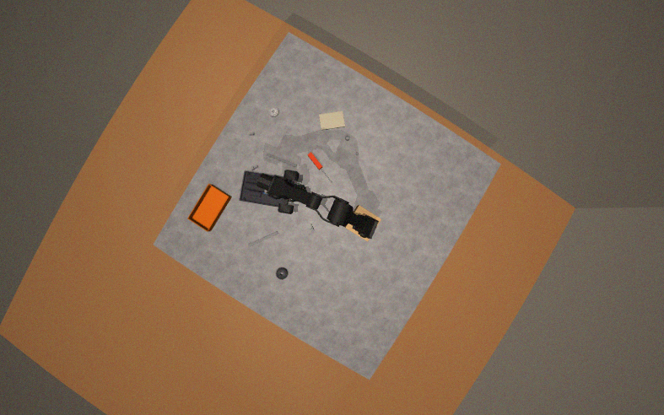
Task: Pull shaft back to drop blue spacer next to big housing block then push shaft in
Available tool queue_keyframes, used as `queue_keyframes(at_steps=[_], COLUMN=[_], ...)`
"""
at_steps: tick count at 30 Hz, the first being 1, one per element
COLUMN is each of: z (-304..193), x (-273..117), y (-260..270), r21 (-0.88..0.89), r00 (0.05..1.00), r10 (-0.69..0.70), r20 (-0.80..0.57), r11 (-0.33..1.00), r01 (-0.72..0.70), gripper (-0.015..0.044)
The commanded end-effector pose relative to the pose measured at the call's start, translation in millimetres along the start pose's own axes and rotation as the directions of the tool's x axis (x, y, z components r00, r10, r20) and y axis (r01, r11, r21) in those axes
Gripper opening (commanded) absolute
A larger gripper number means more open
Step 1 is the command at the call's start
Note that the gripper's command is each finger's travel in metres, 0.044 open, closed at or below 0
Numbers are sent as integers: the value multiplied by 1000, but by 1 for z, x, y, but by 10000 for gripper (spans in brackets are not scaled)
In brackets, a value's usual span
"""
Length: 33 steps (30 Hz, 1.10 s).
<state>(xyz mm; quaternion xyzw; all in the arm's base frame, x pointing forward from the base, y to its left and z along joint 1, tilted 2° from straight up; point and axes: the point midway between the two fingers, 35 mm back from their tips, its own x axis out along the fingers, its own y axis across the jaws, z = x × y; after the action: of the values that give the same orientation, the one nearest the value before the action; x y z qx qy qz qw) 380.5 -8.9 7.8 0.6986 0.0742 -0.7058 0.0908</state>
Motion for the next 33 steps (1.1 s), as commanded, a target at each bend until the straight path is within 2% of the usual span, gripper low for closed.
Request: queue_keyframes(at_steps=[1,33], z=[-7,-14], x=[-2,-2], y=[0,0], r21=[3,3], r00=[1000,1000], r10=[-2,-2], r20=[-18,-19], r11=[1000,1000], r01=[2,2], gripper=[0,0])
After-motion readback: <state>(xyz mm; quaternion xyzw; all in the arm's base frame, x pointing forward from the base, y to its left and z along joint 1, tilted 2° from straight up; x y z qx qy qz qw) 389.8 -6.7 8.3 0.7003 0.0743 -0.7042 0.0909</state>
